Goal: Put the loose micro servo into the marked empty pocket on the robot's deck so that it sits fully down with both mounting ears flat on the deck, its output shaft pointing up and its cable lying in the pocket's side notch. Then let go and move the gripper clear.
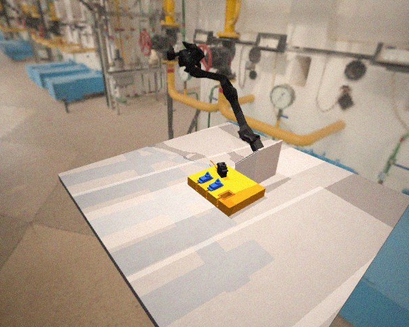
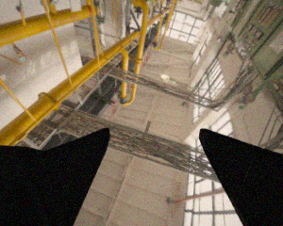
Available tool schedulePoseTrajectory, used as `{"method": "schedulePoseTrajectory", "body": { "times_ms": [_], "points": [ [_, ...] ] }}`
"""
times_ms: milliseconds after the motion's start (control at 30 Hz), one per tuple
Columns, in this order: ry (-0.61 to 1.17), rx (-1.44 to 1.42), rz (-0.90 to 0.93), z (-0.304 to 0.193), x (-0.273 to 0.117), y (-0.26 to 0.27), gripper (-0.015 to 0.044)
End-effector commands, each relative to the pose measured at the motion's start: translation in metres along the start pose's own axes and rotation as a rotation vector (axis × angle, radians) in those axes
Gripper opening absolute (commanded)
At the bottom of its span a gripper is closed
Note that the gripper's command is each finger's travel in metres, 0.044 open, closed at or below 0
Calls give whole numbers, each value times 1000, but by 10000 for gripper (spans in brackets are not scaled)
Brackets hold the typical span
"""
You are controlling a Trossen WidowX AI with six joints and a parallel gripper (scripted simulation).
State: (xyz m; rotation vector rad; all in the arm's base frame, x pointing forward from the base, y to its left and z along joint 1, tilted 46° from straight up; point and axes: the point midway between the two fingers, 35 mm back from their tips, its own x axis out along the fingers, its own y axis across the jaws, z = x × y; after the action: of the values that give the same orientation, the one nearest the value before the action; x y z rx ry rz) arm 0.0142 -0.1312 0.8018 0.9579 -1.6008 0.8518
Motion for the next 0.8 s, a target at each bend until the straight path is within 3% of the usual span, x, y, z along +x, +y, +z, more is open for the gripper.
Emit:
{"method": "schedulePoseTrajectory", "body": {
  "times_ms": [0, 300, 767],
  "points": [
    [-2, 0, -1, 1, 0, -1, 426],
    [-85, 19, -68, 20, -7, -27, 440],
    [-299, 86, -325, 65, -49, -121, 440]
  ]
}}
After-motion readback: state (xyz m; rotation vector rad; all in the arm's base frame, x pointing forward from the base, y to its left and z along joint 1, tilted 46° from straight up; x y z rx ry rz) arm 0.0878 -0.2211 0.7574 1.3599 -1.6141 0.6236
